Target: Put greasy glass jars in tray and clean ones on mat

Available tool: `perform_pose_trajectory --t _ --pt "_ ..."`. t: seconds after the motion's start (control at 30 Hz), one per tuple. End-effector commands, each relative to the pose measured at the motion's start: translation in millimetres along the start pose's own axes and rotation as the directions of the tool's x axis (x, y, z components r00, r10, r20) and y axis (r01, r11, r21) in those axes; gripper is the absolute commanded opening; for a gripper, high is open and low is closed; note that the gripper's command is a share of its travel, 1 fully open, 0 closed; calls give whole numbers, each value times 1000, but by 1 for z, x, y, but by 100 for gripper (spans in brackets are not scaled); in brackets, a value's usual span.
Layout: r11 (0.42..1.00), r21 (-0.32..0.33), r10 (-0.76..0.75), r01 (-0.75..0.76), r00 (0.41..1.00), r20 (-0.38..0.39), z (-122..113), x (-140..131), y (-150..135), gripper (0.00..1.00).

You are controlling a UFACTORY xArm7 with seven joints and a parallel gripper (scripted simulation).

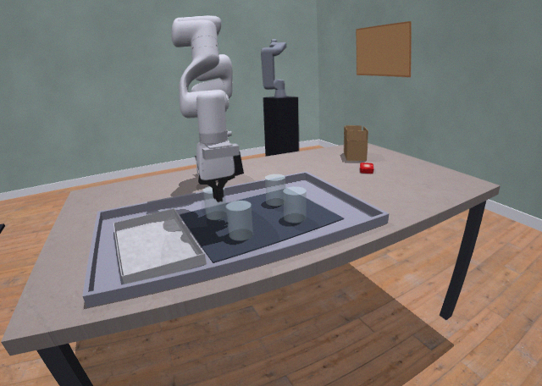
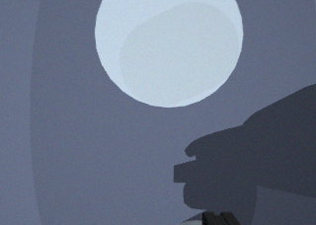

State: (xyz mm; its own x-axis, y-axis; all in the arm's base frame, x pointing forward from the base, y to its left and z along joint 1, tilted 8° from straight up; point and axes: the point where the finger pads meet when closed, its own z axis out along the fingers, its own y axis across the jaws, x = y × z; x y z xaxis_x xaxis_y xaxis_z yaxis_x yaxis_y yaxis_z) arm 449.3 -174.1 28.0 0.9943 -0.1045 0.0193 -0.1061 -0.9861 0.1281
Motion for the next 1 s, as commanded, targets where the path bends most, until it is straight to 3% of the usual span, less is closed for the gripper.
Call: perform_pose_trajectory --t 0.0,0.97 --pt "1000 0 0 0 1000 -5 -2 1 0 0" --pt "1000 0 0 0 1000 -5 -5 -2 0 0"
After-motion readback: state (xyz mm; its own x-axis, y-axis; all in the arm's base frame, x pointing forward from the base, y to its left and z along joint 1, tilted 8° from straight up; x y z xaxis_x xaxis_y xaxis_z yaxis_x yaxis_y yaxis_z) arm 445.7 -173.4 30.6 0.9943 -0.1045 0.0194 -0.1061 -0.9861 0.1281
